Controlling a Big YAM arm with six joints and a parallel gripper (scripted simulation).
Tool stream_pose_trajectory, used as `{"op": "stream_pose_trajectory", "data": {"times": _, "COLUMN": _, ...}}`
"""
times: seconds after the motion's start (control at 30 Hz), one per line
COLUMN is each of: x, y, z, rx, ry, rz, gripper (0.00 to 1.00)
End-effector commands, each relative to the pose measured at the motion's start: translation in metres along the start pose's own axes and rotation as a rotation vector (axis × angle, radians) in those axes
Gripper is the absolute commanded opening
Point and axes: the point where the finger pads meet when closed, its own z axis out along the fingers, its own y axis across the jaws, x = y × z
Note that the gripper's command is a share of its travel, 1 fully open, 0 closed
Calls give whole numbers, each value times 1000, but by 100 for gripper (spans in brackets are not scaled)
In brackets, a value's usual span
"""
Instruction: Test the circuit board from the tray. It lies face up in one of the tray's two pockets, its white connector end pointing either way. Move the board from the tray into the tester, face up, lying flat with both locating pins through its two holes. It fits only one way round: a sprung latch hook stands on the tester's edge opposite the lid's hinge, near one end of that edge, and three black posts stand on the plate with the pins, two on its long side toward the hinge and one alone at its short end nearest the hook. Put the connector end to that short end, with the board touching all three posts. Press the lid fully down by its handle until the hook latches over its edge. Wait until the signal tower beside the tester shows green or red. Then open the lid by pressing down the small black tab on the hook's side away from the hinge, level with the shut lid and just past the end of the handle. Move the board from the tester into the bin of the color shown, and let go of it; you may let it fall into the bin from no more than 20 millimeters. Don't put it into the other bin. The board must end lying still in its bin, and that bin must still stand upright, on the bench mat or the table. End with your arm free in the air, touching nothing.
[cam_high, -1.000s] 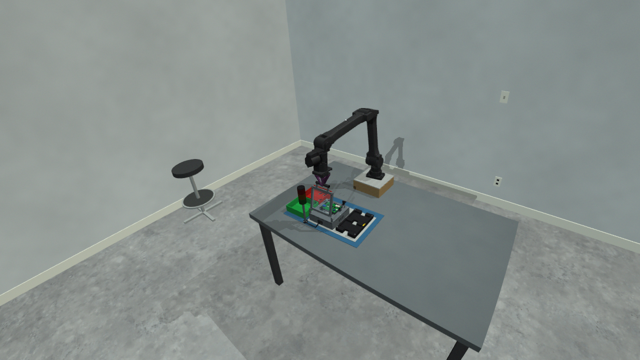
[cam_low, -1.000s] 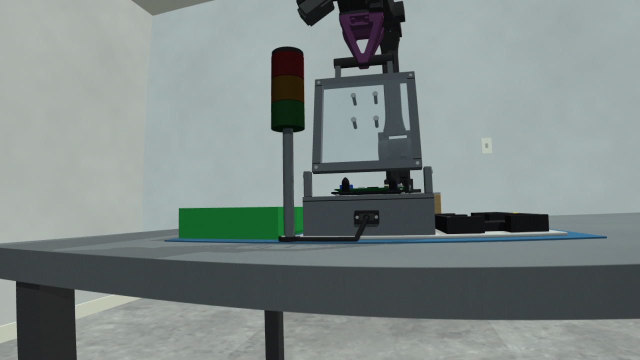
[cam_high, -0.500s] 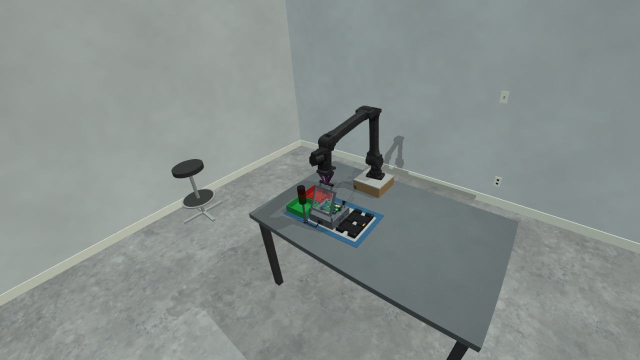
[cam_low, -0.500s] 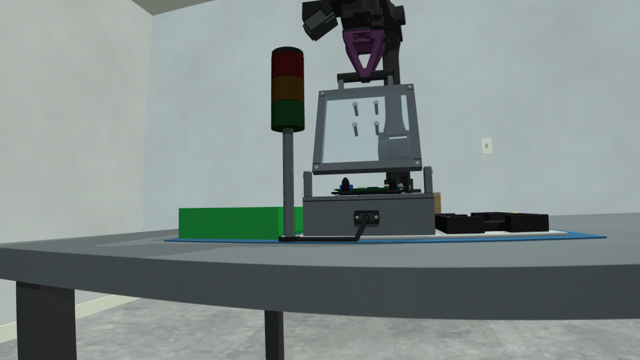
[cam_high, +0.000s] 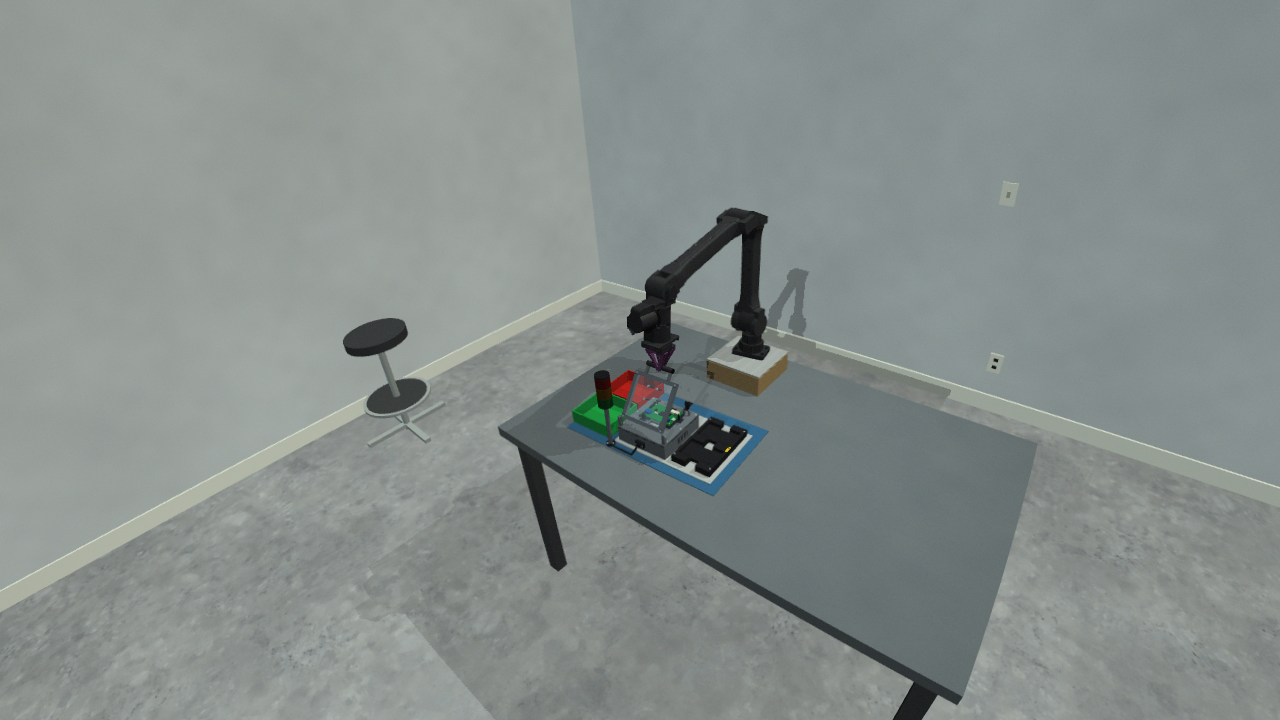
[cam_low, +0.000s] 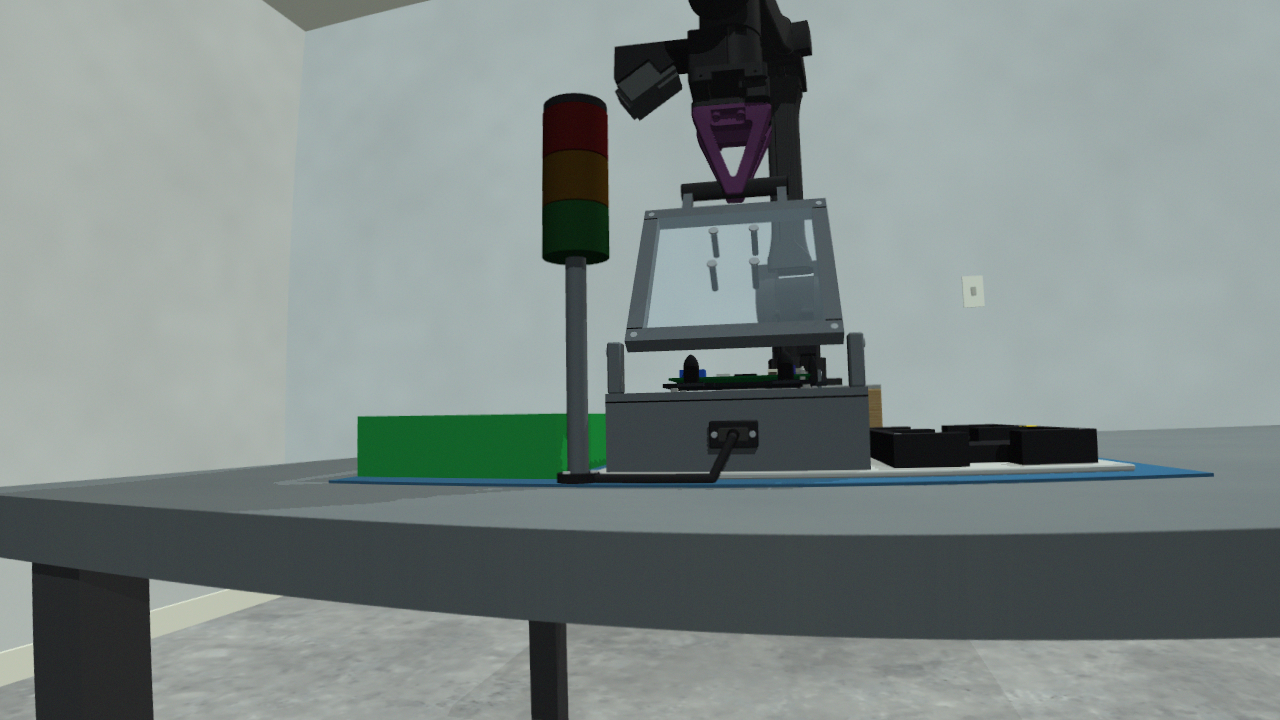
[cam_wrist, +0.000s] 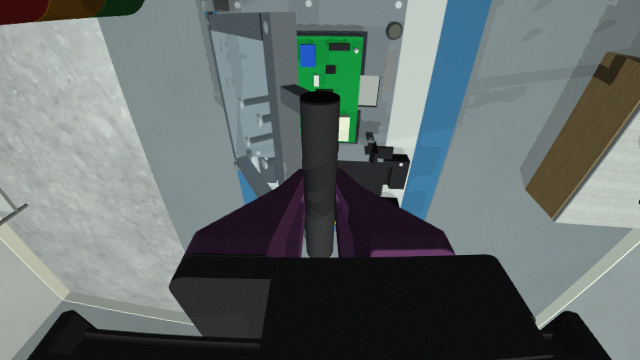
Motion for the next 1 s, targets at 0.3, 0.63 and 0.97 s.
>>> {"op": "stream_pose_trajectory", "data": {"times": 0.3, "x": 3, "y": -39, "z": 54, "rx": 69, "ry": 15, "rz": -16, "gripper": 0}}
{"op": "stream_pose_trajectory", "data": {"times": 0.63, "x": 5, "y": -56, "z": 77, "rx": 69, "ry": 16, "rz": -20, "gripper": 0}}
{"op": "stream_pose_trajectory", "data": {"times": 0.97, "x": 6, "y": -67, "z": 100, "rx": 70, "ry": 16, "rz": -21, "gripper": 0}}
